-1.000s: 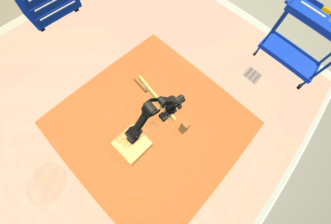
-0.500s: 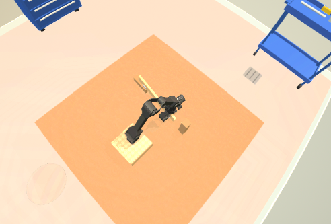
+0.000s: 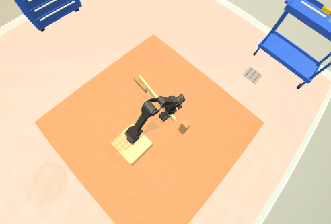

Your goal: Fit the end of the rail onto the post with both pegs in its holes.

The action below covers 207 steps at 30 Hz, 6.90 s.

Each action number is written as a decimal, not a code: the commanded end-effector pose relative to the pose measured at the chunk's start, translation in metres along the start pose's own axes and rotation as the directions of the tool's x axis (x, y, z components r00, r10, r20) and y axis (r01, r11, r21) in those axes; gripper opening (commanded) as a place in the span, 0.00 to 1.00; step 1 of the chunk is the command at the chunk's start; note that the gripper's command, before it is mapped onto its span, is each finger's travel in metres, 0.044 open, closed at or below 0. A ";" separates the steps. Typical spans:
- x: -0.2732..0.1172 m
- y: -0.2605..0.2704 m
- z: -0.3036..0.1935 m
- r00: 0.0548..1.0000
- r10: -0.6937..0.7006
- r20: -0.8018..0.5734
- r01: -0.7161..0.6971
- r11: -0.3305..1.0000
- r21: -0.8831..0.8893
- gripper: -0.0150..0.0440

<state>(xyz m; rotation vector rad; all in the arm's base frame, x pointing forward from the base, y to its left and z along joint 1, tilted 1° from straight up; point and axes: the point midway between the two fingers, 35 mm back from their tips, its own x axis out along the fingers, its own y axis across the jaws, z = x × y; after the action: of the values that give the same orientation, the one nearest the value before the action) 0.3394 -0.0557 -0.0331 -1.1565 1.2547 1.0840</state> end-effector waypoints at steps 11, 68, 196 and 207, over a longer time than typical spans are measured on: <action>-0.009 -0.001 0.001 1.000 -0.003 0.003 0.003 1.000 0.000 0.25; -0.038 -0.003 0.000 1.000 -0.003 0.003 0.003 1.000 0.000 0.25; -0.046 -0.002 -0.016 1.000 -0.003 0.002 0.003 1.000 0.000 0.25; -0.044 -0.002 -0.019 1.000 -0.003 0.002 0.003 1.000 0.000 0.25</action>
<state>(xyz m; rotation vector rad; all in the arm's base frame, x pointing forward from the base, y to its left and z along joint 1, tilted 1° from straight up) 0.3369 -0.0714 0.0117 -1.1517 1.2524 1.0830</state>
